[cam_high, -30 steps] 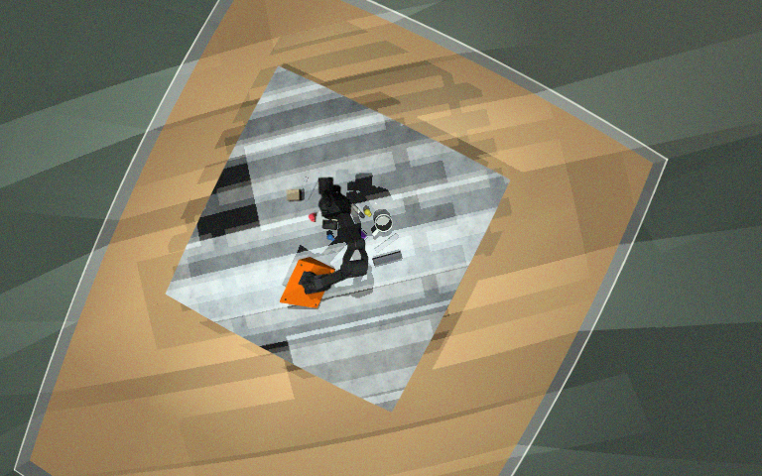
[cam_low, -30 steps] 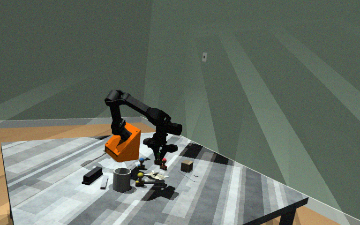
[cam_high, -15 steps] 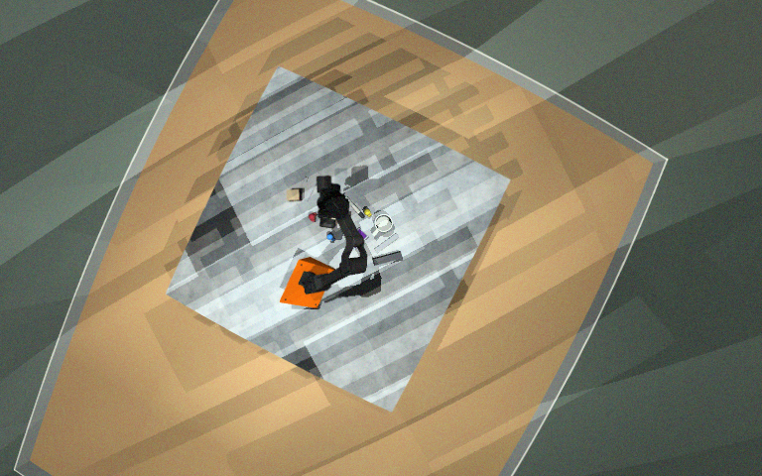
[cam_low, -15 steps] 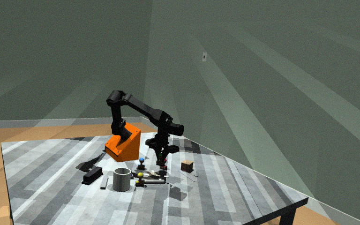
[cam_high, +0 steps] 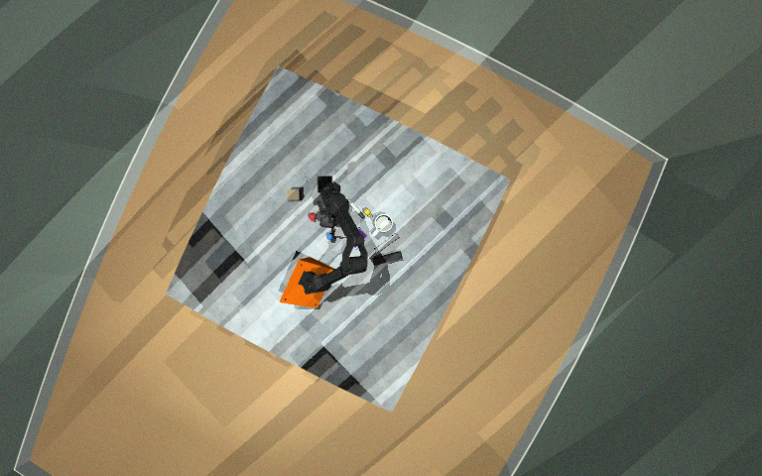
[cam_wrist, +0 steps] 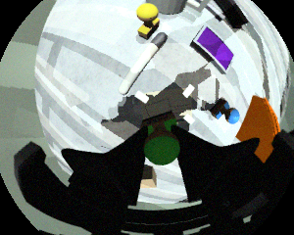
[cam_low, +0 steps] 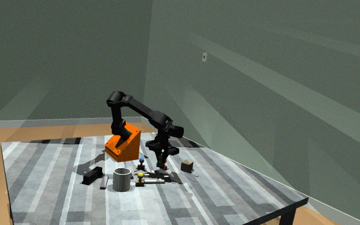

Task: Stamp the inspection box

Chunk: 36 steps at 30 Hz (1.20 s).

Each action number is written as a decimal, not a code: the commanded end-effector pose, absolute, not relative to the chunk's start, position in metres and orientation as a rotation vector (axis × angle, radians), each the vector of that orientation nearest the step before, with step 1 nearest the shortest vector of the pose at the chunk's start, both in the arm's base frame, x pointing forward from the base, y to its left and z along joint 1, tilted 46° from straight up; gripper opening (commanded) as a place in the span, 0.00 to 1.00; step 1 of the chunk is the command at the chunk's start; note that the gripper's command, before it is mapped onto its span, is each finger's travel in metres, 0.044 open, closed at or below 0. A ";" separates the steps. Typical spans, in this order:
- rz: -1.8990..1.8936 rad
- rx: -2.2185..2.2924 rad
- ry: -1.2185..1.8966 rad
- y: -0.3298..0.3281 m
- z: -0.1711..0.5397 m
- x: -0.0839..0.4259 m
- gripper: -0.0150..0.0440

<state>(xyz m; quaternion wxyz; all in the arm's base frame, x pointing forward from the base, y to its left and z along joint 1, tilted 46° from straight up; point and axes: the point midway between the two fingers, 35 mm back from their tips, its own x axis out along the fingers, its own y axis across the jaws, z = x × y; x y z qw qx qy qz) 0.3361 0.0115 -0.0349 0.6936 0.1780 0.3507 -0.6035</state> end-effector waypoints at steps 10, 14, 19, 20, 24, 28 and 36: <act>-1.347 0.385 0.782 0.004 -0.042 0.336 0.25; -1.347 0.385 0.781 0.002 -0.044 0.336 0.25; -1.347 0.384 0.781 0.000 -0.046 0.336 0.25; -1.347 0.384 0.781 -0.001 -0.047 0.336 0.25; -1.347 0.383 0.780 -0.002 -0.049 0.336 0.25; -1.347 0.383 0.780 -0.004 -0.051 0.336 0.25; -1.347 0.381 0.778 -0.008 -0.054 0.336 0.25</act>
